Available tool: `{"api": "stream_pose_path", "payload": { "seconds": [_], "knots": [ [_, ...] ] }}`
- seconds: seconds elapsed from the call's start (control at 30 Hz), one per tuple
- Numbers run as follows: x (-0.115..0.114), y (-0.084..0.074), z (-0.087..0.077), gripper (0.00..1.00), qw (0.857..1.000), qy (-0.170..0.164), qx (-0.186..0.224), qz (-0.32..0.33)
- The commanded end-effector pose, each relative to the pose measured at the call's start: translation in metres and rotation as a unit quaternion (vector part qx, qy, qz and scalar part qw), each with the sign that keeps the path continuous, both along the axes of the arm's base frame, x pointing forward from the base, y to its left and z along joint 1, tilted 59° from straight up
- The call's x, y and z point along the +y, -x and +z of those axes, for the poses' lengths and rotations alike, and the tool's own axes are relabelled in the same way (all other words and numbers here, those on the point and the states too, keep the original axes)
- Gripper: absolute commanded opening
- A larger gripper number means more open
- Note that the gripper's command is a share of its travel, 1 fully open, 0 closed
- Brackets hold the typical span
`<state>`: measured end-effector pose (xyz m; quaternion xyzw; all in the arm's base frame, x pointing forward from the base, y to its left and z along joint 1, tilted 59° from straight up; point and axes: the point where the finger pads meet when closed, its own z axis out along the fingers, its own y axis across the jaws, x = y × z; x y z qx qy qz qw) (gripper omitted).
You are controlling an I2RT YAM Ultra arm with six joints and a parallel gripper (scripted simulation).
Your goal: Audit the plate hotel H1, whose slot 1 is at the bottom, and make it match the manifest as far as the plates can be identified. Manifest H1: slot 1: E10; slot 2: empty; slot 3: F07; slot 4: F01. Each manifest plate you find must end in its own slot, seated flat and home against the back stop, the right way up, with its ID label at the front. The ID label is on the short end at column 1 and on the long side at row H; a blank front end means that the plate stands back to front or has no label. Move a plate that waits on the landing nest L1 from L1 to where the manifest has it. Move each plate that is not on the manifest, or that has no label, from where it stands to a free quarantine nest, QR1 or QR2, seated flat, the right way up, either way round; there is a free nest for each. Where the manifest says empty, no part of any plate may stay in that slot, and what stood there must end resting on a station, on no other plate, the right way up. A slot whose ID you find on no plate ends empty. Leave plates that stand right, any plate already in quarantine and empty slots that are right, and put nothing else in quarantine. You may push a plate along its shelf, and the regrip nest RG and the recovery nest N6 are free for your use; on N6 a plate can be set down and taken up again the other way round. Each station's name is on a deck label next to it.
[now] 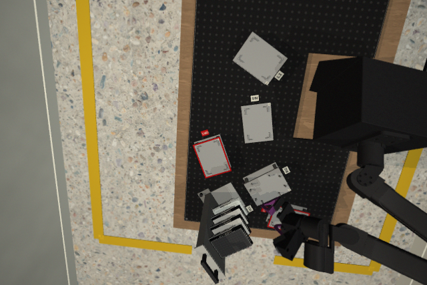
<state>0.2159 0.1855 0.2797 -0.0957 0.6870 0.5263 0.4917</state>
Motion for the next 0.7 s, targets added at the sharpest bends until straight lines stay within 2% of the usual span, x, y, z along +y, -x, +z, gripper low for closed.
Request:
{"api": "stream_pose_path", "payload": {
  "seconds": [0.0,0.3,0.67],
  "knots": [
    [-0.002,-0.006,0.005,1.00,1.000,-0.005,-0.012,-0.021],
    [0.004,-0.006,0.001,1.00,1.000,-0.006,-0.012,-0.021],
    [0.009,-0.020,0.012,1.00,1.000,-0.006,-0.013,-0.021]
  ]
}}
